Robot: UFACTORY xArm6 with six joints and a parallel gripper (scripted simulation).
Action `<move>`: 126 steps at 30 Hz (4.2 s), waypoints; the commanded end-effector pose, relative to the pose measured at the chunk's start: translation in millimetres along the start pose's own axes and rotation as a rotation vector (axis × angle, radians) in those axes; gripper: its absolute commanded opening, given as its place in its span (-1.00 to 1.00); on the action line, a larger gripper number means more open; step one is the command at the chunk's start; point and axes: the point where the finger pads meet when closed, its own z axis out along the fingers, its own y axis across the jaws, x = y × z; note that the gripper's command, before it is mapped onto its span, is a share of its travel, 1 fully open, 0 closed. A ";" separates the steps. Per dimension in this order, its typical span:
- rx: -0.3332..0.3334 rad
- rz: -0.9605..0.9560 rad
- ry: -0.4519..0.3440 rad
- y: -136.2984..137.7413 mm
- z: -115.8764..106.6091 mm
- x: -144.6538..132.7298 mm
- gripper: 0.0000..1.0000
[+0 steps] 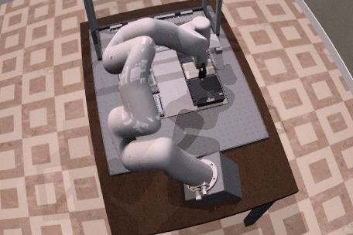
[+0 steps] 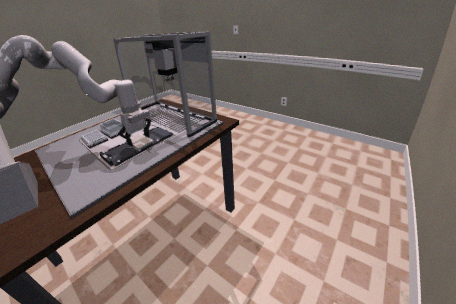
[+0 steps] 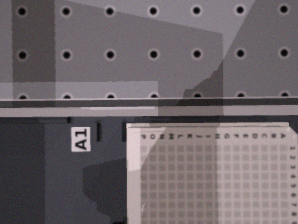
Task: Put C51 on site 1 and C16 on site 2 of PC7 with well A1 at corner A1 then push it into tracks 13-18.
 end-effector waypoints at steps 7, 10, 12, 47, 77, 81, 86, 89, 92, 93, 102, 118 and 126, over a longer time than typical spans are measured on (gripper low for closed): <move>0.004 -0.001 0.002 -1.7 -1.9 0.4 1.00; 0.004 -0.001 0.002 -1.7 -1.9 0.4 1.00; 0.004 -0.001 0.002 -1.7 -1.9 0.4 1.00; 0.004 -0.001 0.002 -1.6 -28.5 0.4 1.00; 0.004 -0.001 0.002 -1.5 -75.3 0.4 1.00; 0.004 -0.001 0.002 -1.5 -78.6 0.4 1.00; 0.004 -0.001 0.002 -1.5 -87.0 0.4 1.00; 0.004 -0.001 0.002 -1.5 -92.0 0.4 1.00; 0.004 -0.001 0.002 -1.4 -97.0 0.4 1.00; 0.004 -0.001 0.002 -1.4 -98.6 0.4 1.00; 0.004 -0.001 0.002 -1.4 -110.3 0.4 1.00; 0.004 -0.034 0.002 -1.4 -113.3 0.4 1.00; 0.004 -0.301 0.003 -1.4 -113.3 0.4 1.00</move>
